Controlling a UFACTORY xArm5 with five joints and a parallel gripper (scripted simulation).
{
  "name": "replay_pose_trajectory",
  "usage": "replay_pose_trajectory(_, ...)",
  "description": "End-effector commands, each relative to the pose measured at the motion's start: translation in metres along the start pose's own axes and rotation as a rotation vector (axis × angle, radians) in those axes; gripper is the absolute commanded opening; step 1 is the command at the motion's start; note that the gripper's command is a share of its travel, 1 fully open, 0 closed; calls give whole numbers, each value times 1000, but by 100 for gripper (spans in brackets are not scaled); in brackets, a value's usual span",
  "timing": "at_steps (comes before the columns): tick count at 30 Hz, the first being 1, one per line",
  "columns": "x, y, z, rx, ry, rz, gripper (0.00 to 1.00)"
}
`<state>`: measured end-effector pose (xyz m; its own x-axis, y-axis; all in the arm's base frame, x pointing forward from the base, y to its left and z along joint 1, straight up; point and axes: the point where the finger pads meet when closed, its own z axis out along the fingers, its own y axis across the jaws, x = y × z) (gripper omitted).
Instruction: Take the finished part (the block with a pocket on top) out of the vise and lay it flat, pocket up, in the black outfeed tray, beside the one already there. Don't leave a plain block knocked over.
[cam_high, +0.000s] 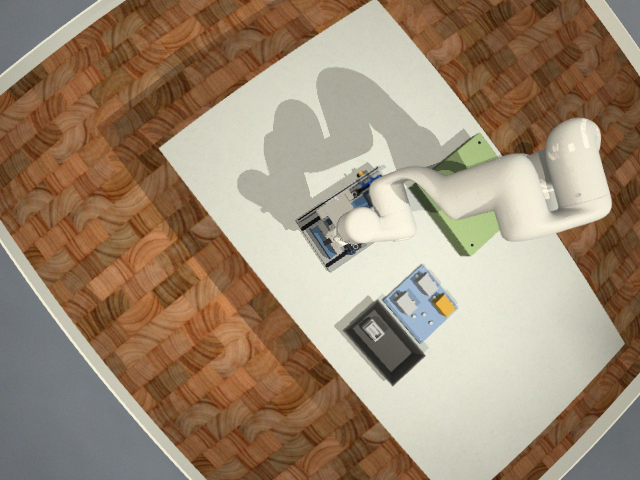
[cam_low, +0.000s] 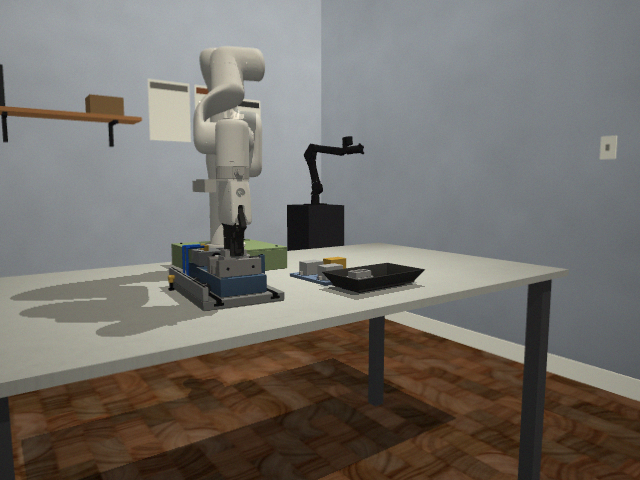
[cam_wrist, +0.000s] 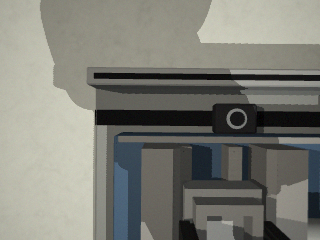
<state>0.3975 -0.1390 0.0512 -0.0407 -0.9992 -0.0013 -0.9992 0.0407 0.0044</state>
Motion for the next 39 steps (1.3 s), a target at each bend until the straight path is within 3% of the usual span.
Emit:
replay_pose_trajectory(1,0,-1,-1,4,1,0,0)
replay_pose_trajectory(20,0,-1,-4,4,1,0,0)
replay_pose_trajectory(39,1,-1,-31,4,1,0,0)
